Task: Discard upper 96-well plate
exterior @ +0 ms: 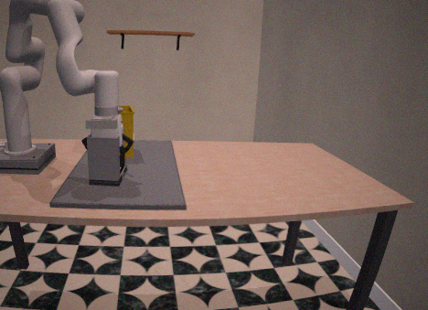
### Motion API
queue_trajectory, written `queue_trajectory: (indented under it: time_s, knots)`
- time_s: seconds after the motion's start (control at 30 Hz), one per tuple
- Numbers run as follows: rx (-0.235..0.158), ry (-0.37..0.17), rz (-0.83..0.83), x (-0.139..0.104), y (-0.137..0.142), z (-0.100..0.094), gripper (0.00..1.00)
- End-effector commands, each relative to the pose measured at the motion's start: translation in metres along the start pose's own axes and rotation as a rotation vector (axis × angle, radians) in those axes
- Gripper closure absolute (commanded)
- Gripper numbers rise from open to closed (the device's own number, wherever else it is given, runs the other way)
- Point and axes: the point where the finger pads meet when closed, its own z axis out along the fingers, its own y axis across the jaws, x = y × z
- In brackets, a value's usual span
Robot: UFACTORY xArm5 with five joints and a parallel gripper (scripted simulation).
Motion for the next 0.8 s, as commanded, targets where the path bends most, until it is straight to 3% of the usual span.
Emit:
queue_trajectory:
  time_s: [0.0,0.77]
  knots:
    - [0.003,0.001,0.000,0.000,-0.001,-0.001,1.00]
    - [0.003,0.001,0.000,0.000,-0.001,-0.011,1.00]
